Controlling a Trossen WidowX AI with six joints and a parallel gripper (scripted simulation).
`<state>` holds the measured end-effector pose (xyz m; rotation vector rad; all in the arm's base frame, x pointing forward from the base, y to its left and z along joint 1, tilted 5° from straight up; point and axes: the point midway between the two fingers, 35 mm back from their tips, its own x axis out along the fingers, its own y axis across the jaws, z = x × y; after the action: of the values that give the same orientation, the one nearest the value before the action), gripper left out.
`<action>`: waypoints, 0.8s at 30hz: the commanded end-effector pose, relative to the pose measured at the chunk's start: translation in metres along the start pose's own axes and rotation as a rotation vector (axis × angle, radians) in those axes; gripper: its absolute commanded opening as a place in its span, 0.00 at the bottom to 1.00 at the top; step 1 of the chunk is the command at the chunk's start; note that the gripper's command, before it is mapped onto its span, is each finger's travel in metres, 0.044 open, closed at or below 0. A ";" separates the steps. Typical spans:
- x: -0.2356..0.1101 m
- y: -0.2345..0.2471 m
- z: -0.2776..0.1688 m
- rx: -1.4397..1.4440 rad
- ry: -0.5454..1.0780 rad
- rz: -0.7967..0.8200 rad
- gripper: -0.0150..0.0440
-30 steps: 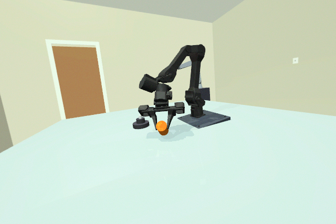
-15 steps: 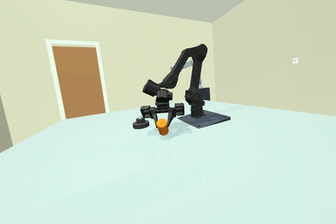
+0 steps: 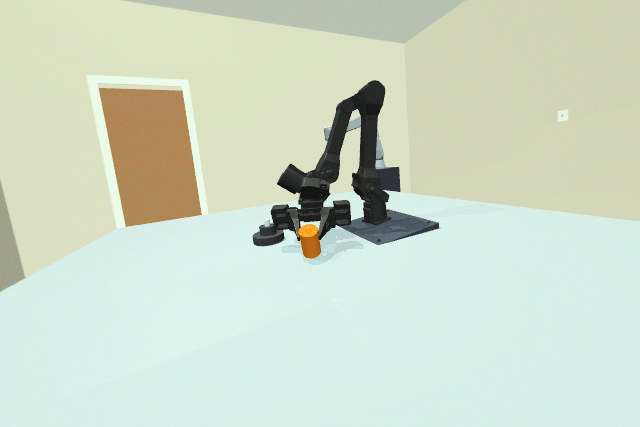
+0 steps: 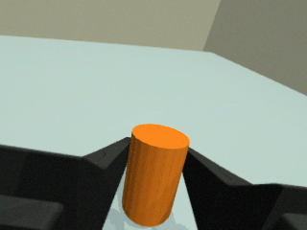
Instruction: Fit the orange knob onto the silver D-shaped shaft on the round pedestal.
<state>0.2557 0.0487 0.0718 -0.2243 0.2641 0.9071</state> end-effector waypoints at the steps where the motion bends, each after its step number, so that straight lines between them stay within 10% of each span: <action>1: -0.004 0.002 -0.004 0.005 -0.072 0.002 0.56; 24: -0.006 0.001 -0.007 0.003 -0.131 0.001 0.69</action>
<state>0.2507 0.0422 0.0669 -0.1624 0.1442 0.9182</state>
